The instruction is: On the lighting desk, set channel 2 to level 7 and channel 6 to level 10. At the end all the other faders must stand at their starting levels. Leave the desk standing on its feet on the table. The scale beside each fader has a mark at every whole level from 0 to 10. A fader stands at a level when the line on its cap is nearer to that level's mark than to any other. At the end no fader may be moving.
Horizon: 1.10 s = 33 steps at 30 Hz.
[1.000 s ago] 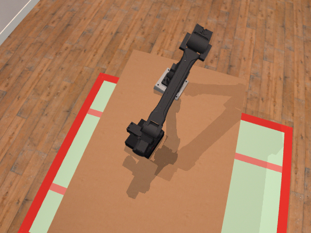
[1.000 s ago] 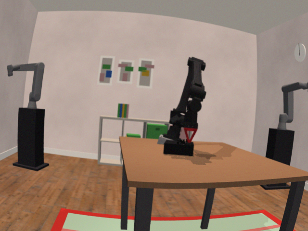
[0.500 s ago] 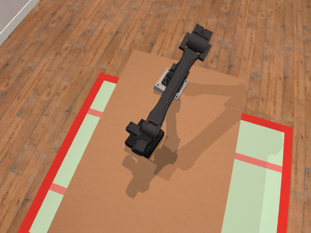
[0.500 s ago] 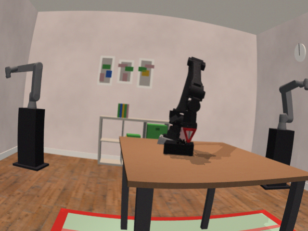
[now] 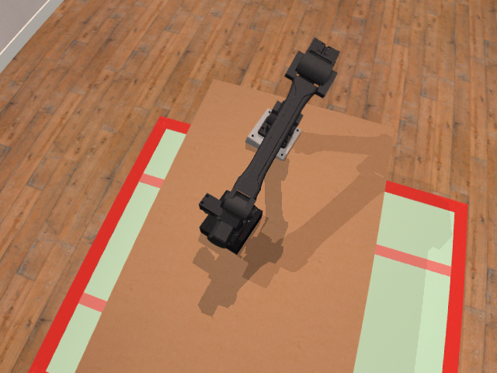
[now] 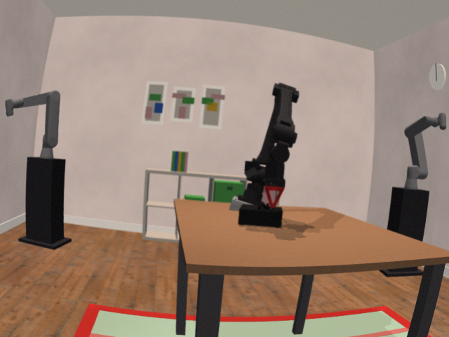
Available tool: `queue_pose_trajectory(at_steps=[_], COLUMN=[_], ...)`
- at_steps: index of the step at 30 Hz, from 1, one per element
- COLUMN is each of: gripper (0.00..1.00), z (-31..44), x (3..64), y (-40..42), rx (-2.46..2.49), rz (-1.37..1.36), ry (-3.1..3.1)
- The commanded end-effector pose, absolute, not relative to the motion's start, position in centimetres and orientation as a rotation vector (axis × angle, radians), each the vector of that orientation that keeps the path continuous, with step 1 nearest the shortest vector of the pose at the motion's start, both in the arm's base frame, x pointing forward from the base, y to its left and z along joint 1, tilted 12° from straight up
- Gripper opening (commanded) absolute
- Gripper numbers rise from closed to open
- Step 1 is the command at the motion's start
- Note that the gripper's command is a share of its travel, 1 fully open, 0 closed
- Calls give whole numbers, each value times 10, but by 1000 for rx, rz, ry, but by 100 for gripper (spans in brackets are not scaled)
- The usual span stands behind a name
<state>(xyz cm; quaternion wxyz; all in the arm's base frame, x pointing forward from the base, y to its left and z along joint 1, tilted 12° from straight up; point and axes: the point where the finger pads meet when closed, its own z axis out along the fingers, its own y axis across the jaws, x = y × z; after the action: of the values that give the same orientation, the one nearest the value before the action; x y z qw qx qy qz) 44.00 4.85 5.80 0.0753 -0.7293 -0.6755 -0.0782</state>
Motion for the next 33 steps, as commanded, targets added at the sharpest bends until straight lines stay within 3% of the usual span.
queue_pose_trajectory(at_steps=[1, 33], gripper=[0, 0], z=[58, 56], x=[446, 446], y=[38, 29], rx=[-2204, -2209], rz=[-243, -245], ry=[-2031, -2026])
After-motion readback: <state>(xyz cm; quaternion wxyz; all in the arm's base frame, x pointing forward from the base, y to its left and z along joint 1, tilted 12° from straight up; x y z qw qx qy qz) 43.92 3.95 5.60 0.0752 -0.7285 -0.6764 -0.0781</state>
